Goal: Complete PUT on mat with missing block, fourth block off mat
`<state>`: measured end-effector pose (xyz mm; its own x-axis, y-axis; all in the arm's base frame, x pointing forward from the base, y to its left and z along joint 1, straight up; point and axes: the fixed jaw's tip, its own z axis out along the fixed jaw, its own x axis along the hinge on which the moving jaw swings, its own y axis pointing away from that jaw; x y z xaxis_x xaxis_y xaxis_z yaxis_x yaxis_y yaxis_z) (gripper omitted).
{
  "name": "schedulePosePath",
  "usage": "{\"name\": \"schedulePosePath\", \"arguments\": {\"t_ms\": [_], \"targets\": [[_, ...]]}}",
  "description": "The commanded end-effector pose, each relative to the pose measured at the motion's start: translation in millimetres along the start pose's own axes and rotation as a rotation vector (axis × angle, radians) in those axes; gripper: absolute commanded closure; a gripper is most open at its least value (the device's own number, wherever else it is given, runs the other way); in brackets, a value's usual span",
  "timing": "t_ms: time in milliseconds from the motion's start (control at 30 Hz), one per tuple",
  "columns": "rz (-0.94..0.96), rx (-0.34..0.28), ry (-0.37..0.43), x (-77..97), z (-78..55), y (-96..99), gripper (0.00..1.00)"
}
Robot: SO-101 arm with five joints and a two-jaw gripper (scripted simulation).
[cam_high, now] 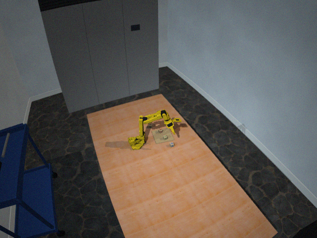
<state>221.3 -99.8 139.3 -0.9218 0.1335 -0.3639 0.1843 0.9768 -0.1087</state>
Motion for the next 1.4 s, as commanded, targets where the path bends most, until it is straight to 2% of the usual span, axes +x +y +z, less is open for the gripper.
{"name": "schedulePosePath", "arguments": {"t_ms": [0, 133, 200, 367, 533, 1333, 1367], "targets": [[0.000, -0.006, 0.020, -0.6, 6.7, -0.9, 0.68], [0.000, -0.040, 0.134, 8.6, 30.5, 1.8, 0.68], [0.000, -0.040, 0.134, 8.6, 30.5, 1.8, 0.68], [0.000, -0.081, 0.273, 23.3, 57.8, 6.2, 0.68], [0.000, -0.106, 0.356, 34.0, 73.0, 9.4, 0.68], [0.000, -0.112, 0.373, 36.3, 76.0, 10.1, 0.68], [0.000, -0.096, 0.320, 28.2, 69.1, 6.9, 0.68]]}}
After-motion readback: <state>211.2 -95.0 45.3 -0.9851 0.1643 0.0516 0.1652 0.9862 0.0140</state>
